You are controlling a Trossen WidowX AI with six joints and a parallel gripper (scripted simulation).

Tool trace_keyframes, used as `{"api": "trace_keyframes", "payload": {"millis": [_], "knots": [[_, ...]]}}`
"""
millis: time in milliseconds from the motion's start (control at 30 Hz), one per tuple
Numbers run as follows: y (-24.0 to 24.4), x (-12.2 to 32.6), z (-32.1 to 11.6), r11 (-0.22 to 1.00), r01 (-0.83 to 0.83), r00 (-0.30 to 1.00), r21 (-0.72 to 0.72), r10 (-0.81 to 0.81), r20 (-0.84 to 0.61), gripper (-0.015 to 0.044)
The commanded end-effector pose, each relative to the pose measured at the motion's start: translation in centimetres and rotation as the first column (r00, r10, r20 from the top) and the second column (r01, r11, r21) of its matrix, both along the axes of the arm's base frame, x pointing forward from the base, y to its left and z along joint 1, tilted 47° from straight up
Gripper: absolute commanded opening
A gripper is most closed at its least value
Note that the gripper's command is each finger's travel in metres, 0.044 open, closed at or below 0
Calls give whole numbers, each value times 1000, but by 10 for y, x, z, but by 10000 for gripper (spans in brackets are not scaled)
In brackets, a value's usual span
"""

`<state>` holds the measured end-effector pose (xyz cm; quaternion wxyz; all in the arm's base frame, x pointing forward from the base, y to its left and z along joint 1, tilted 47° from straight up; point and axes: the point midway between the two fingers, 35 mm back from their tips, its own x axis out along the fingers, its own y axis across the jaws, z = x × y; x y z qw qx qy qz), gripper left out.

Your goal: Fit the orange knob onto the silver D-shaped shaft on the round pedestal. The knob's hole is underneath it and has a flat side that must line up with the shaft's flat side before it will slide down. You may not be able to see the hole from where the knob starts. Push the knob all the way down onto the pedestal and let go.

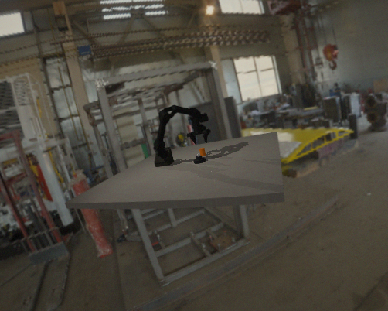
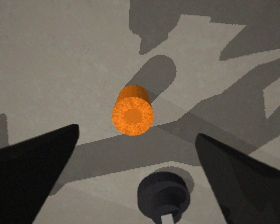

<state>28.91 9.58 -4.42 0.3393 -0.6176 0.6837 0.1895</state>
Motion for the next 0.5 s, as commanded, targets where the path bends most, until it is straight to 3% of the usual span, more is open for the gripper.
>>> {"api": "trace_keyframes", "payload": {"millis": [0, 467], "knots": [[0, -3, 0, 1000, 14, 1000, -7, -14, -14, 440], [-20, -3, -19, 1000, 14, 1000, -8, -14, -14, 440]]}}
